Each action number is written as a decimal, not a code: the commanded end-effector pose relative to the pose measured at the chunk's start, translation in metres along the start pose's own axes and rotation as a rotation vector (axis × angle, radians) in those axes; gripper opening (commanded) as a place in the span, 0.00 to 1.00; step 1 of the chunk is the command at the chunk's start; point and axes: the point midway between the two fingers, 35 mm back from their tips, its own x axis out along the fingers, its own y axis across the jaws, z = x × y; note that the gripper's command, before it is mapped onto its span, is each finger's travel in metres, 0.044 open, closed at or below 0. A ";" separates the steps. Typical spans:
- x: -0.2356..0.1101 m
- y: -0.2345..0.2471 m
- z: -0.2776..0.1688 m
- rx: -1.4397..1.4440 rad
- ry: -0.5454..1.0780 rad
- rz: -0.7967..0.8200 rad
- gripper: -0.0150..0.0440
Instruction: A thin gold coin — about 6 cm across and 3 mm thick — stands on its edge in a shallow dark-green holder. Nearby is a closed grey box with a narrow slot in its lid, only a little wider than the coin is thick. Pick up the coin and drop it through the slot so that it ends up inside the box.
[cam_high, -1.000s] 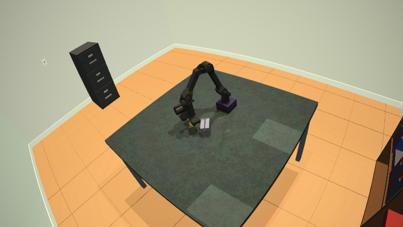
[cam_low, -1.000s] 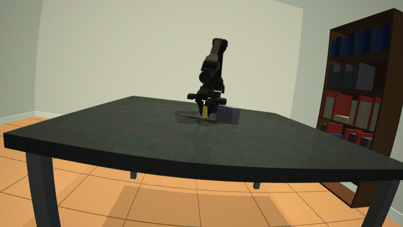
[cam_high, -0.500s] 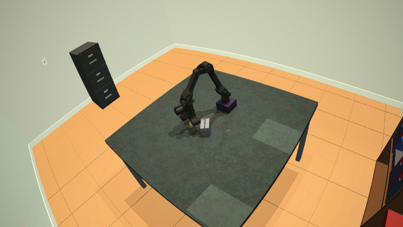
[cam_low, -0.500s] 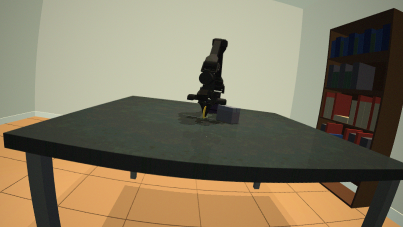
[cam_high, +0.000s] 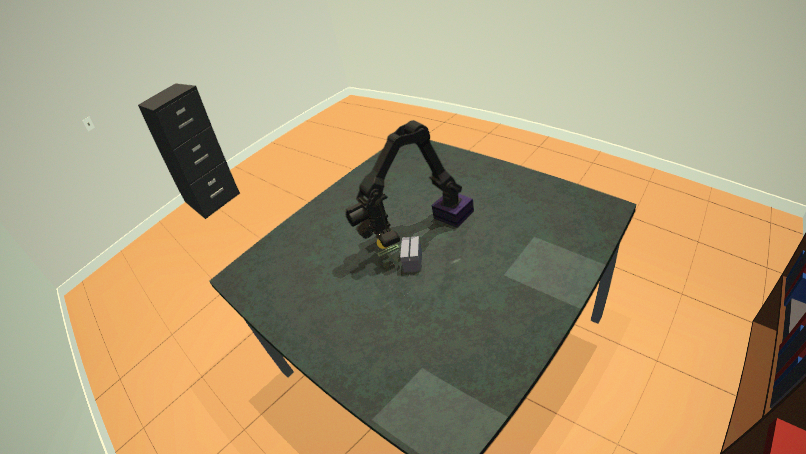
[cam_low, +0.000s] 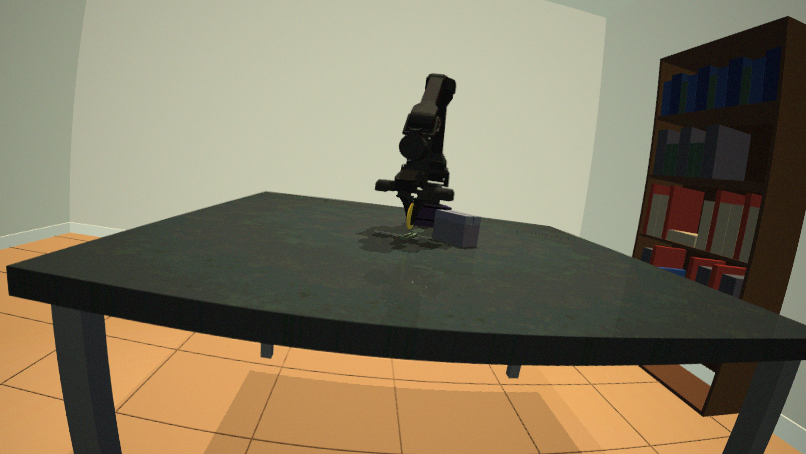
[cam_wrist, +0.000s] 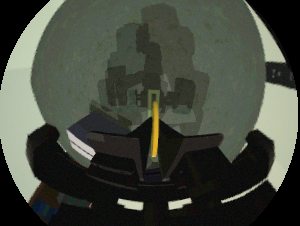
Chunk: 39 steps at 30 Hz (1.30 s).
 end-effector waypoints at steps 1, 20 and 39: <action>-0.010 0.000 0.002 -0.005 -0.006 -0.002 0.25; -0.059 0.000 0.001 -0.005 -0.007 -0.002 0.25; -0.073 -0.003 -0.003 -0.361 -0.006 -0.003 0.25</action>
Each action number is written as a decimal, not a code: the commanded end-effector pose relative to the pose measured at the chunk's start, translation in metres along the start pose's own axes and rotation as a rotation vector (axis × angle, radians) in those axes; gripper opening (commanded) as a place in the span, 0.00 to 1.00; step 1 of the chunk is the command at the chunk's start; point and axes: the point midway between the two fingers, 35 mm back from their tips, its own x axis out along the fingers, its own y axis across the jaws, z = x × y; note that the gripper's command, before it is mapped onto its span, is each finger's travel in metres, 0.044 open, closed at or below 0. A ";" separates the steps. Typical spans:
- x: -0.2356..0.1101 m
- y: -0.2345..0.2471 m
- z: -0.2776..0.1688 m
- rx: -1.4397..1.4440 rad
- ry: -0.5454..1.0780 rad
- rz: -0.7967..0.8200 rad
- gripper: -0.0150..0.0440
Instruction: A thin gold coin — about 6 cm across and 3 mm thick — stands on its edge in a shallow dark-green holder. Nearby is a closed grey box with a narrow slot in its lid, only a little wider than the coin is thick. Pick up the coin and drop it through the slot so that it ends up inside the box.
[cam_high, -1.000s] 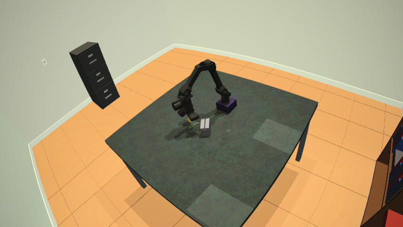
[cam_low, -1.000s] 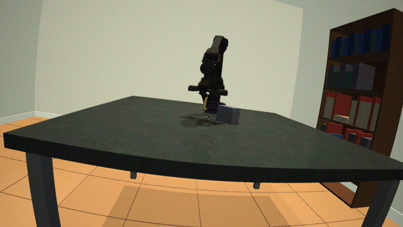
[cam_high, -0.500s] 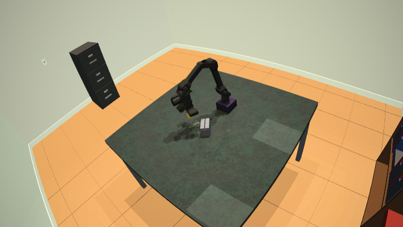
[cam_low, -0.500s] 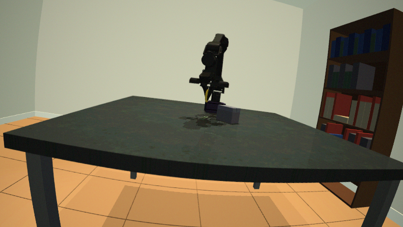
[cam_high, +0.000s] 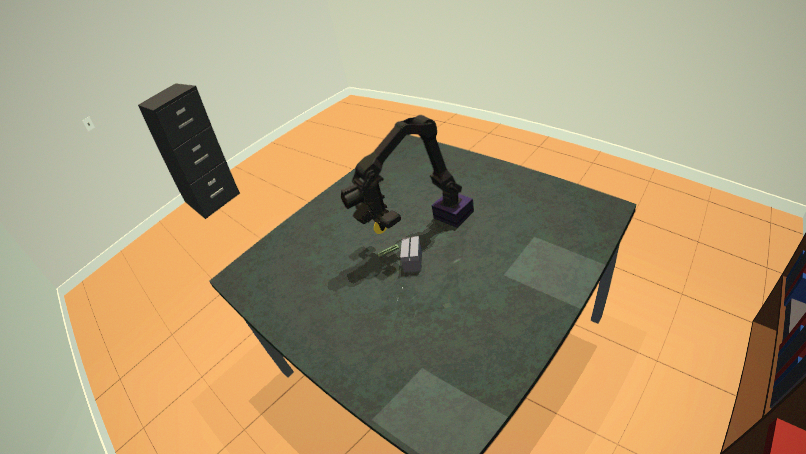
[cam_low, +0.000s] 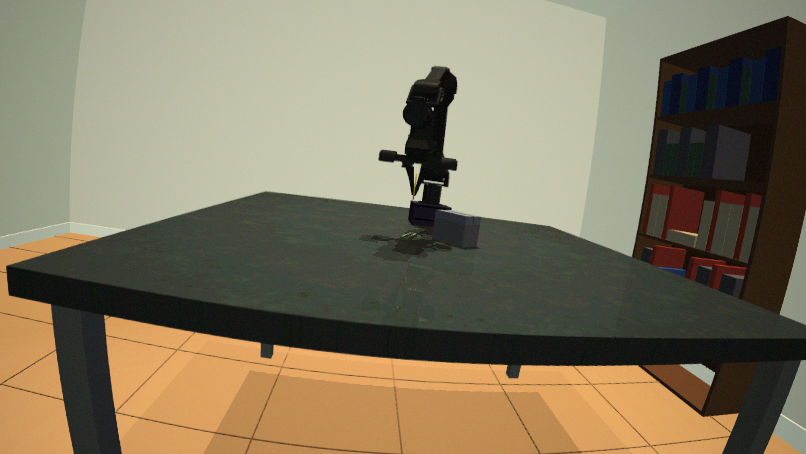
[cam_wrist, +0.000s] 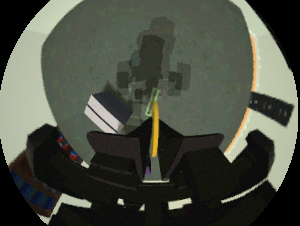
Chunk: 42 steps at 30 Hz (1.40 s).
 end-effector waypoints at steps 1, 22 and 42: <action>0.000 -0.001 -0.001 -0.119 0.002 -0.003 0.25; -0.001 -0.005 -0.004 -0.781 0.003 -0.003 0.25; -0.001 0.036 -0.004 -0.782 0.001 0.000 0.25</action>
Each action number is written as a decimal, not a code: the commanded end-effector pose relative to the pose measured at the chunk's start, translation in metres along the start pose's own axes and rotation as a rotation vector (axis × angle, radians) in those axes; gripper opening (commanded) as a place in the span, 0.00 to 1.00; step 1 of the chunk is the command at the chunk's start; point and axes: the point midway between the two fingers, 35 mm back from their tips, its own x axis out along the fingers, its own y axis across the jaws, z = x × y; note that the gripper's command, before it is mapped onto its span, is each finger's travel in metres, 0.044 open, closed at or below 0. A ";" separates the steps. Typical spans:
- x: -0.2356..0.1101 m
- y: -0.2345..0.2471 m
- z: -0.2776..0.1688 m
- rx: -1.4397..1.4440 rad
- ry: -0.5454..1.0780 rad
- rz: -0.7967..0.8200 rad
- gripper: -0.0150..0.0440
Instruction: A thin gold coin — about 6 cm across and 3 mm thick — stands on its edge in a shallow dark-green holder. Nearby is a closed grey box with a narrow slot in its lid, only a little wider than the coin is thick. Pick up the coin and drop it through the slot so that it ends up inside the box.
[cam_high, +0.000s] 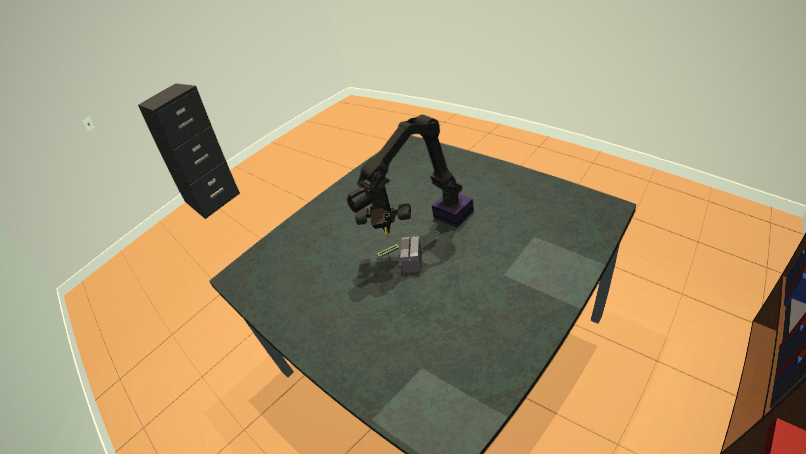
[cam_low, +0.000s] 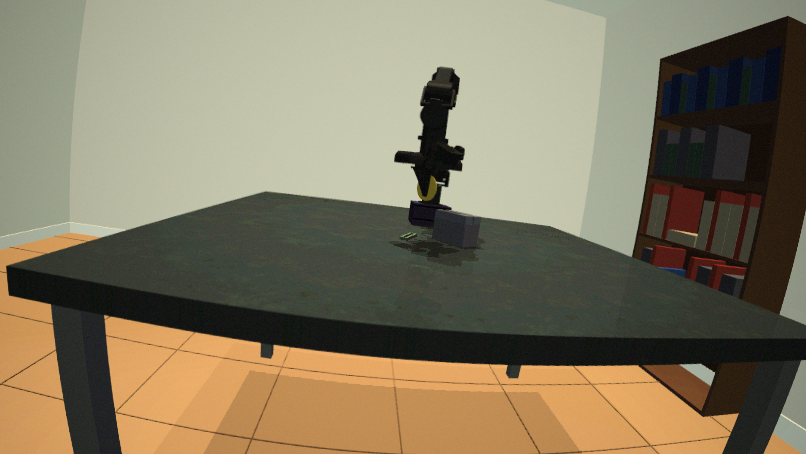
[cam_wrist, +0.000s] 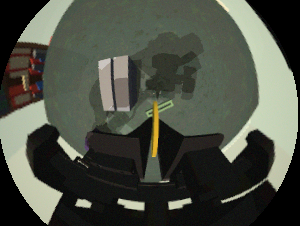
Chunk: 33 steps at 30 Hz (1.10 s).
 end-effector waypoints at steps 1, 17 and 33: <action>0.000 0.007 0.006 0.005 0.000 0.000 0.25; 0.000 0.040 0.031 0.005 -0.002 0.003 0.25; 0.000 0.074 0.050 0.007 -0.004 0.006 0.25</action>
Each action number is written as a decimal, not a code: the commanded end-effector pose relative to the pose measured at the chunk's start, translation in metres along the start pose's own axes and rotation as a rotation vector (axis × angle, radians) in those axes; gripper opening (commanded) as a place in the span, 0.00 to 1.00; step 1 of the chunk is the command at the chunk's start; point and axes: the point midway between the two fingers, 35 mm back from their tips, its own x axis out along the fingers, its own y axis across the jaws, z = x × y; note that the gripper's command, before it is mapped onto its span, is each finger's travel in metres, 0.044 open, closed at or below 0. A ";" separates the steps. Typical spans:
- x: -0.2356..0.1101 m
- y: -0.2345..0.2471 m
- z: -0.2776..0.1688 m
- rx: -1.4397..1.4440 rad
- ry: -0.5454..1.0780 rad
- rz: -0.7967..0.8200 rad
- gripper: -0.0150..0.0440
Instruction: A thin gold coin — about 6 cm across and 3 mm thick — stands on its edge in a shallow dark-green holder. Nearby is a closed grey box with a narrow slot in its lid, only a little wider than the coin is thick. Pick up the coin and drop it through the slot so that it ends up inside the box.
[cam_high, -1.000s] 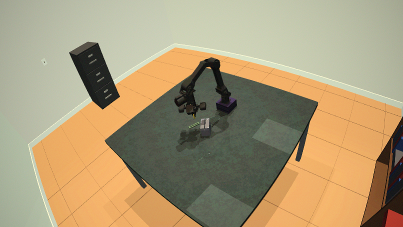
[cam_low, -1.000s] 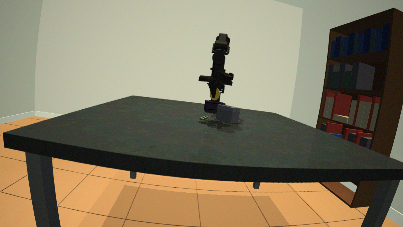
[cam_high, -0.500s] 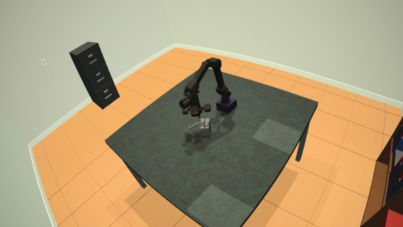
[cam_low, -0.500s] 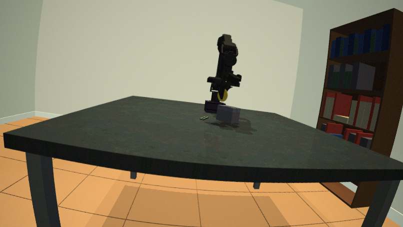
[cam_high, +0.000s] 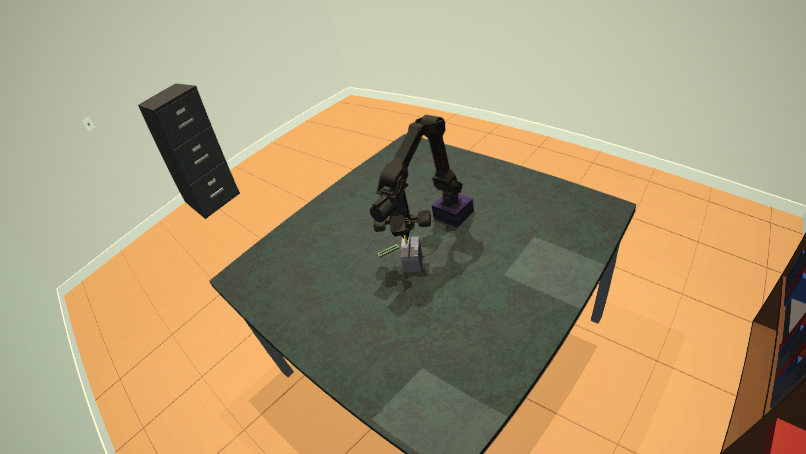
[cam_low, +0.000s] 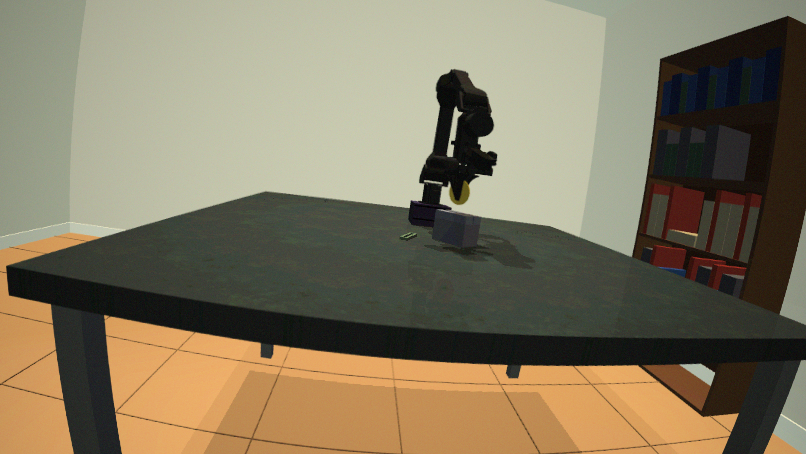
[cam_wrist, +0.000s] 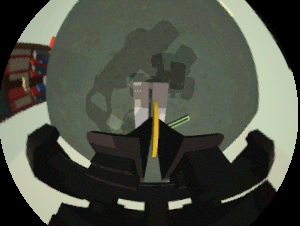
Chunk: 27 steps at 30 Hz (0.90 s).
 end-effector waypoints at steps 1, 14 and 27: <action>0.000 0.005 0.003 0.007 -0.003 0.003 0.25; 0.000 0.002 0.001 0.000 0.000 0.001 0.25; 0.000 0.005 0.002 0.002 0.000 0.001 0.25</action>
